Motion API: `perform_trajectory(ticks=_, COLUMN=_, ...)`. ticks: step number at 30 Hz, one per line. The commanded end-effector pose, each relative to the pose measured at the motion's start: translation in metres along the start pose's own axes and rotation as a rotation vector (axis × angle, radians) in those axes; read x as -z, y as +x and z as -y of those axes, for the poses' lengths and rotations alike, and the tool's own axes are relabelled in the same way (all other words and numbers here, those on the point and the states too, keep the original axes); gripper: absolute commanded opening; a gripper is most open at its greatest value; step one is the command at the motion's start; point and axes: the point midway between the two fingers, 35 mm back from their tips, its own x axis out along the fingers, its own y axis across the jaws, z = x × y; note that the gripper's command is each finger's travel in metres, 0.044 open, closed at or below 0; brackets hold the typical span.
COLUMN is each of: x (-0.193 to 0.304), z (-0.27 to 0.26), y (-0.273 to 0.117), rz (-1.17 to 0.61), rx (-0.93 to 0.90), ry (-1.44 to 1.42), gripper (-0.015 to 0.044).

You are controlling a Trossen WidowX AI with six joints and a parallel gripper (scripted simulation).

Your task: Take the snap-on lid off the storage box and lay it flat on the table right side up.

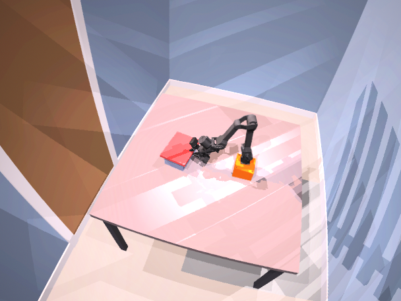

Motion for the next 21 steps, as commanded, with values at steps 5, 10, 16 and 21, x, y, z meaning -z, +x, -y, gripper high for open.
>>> perform_trajectory(ticks=5, x=-0.0001, z=-0.0021, y=-0.0020, rz=-0.001, rx=-0.002, ry=0.001, gripper=0.0000)
perform_trajectory(ticks=10, x=-0.0001, z=-0.0028, y=-0.0028, rz=-0.001, rx=-0.002, ry=0.001, gripper=0.0000)
perform_trajectory(ticks=16, x=-0.0003, z=-0.0034, y=-0.0039, rz=-0.001, rx=-0.002, ry=0.001, gripper=0.0000)
perform_trajectory(ticks=21, x=-0.0004, z=-0.0040, y=-0.0048, rz=-0.001, rx=-0.002, ry=0.001, gripper=0.0000)
